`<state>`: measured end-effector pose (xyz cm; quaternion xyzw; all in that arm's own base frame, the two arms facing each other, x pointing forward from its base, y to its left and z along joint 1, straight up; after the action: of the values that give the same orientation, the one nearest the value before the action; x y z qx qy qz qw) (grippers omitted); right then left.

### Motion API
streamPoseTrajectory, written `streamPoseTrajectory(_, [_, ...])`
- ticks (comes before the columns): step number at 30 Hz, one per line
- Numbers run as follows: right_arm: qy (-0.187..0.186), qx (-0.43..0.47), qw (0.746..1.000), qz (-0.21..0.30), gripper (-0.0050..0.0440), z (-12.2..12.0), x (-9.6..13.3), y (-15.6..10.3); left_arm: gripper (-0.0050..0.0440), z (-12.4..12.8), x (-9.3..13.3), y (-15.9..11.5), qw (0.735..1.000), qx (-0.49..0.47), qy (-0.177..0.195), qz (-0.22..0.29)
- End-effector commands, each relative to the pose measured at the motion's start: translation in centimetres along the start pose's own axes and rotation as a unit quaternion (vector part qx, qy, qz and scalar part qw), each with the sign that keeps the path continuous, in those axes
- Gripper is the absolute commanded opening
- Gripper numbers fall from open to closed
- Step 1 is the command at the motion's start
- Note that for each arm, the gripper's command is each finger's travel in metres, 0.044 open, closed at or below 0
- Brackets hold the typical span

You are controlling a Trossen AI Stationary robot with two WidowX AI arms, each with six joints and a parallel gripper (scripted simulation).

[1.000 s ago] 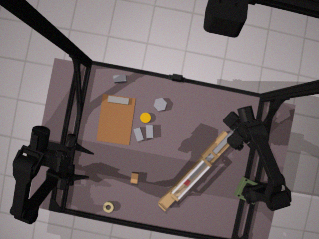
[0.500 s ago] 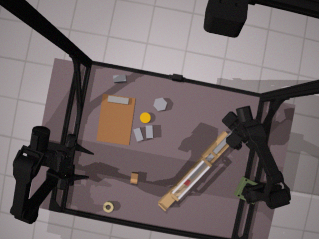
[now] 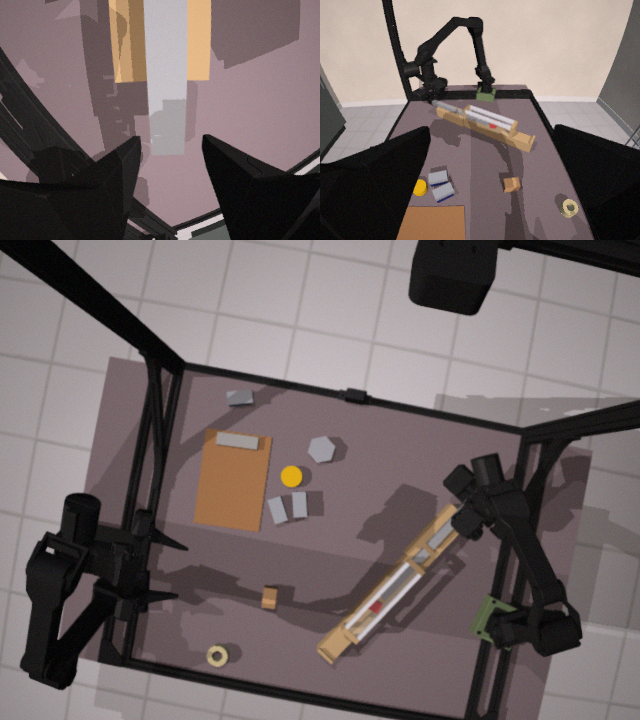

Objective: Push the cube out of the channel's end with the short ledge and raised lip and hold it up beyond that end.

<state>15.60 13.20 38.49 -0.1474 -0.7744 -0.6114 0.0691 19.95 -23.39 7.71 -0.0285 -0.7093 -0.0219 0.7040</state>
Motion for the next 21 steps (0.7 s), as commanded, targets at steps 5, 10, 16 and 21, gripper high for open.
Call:
streamPoseTrajectory(5, [-0.001,-0.001,1.000,-0.001,0.0400,-0.02,0.01,0.02,0.0169,0.04,-0.18,0.05,1.000,0.000,0.001,-0.001])
streamPoseTrajectory(10, [-0.001,-0.001,1.000,-0.001,0.0400,-0.02,0.01,0.02,0.0149,0.04,-0.18,0.05,1.000,0.000,0.001,-0.001])
streamPoseTrajectory(16, [-0.001,-0.001,1.000,-0.001,0.0400,-0.02,0.01,0.02,0.0109,0.04,-0.18,0.05,1.000,0.000,0.001,-0.001])
streamPoseTrajectory(21, [-0.001,-0.001,1.000,-0.001,0.0400,-0.02,0.01,0.02,0.0076,0.04,-0.18,0.05,1.000,0.000,0.001,-0.001])
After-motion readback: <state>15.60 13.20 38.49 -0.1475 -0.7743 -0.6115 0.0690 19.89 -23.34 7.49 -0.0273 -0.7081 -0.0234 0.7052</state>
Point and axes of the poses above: on each arm, the point midway between the two fingers, 35 mm back from their tips, its own x axis back along the fingers, its own z axis across the jaws, y = z × x, the point moved 3 cm from there along x, back along the fingers, and after that the axes turned 14 degrees about x, right-handed, at the moved point
